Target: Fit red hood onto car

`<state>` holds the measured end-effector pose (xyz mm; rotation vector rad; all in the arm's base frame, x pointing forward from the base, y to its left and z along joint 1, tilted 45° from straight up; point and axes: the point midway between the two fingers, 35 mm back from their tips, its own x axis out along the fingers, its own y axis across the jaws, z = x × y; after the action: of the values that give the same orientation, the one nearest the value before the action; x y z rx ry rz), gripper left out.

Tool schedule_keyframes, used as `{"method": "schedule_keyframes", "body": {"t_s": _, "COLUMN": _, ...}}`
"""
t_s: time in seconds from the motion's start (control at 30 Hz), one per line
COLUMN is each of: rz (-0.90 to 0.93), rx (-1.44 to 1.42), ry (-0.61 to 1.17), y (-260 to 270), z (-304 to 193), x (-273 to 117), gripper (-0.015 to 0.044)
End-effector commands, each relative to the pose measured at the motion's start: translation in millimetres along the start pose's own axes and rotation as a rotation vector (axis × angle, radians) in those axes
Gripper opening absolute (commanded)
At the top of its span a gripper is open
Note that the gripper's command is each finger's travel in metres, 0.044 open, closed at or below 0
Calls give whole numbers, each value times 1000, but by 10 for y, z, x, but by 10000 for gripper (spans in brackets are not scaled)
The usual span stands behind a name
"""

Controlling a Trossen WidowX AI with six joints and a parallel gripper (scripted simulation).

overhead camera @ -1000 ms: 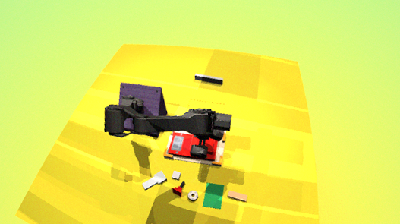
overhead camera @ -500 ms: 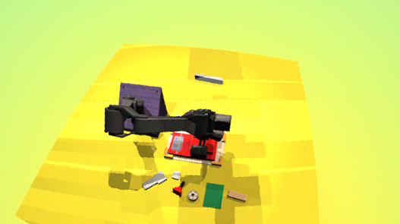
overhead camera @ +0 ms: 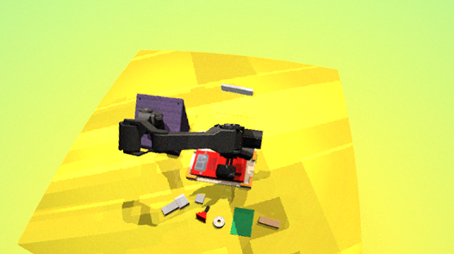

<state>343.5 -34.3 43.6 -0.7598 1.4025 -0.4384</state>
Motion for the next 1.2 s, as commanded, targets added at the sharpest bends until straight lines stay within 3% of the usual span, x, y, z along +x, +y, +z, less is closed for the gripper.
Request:
{"method": "schedule_keyframes", "body": {"t_s": 0.0, "rz": -1, "rx": 0, "ry": 0, "y": -1, "z": 0, "x": 0, "gripper": 440}}
{"method": "schedule_keyframes", "body": {"t_s": 0.33, "rz": -3, "rx": 0, "ry": 4, "y": 11, "z": 7, "x": -701, "gripper": 440}}
{"method": "schedule_keyframes", "body": {"t_s": 1.17, "rz": -3, "rx": 0, "ry": 4, "y": 11, "z": 5, "x": -719, "gripper": 440}}
